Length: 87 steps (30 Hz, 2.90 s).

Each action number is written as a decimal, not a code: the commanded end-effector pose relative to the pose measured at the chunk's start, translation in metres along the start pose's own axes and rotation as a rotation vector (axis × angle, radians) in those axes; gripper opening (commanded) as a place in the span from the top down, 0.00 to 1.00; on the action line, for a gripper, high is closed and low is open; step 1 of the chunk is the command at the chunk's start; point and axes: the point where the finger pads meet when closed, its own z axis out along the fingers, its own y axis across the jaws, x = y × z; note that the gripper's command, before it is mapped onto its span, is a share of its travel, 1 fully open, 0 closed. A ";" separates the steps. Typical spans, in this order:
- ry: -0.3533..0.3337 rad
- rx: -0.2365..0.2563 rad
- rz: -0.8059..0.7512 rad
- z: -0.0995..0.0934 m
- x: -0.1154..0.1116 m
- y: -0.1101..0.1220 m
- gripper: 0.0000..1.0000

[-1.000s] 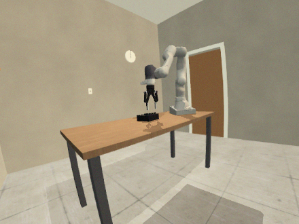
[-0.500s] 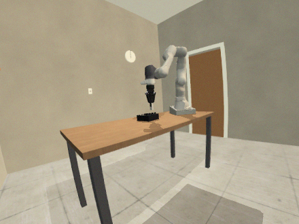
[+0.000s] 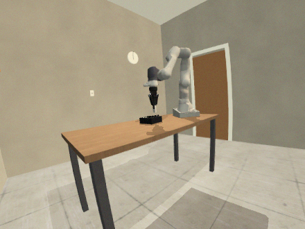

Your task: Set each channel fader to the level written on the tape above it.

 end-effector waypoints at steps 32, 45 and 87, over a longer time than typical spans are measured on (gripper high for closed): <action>-0.002 0.007 -0.038 0.013 0.000 0.000 1.00; -0.002 0.007 -0.038 0.020 0.000 0.000 1.00; -0.002 0.007 -0.038 0.024 0.001 0.000 1.00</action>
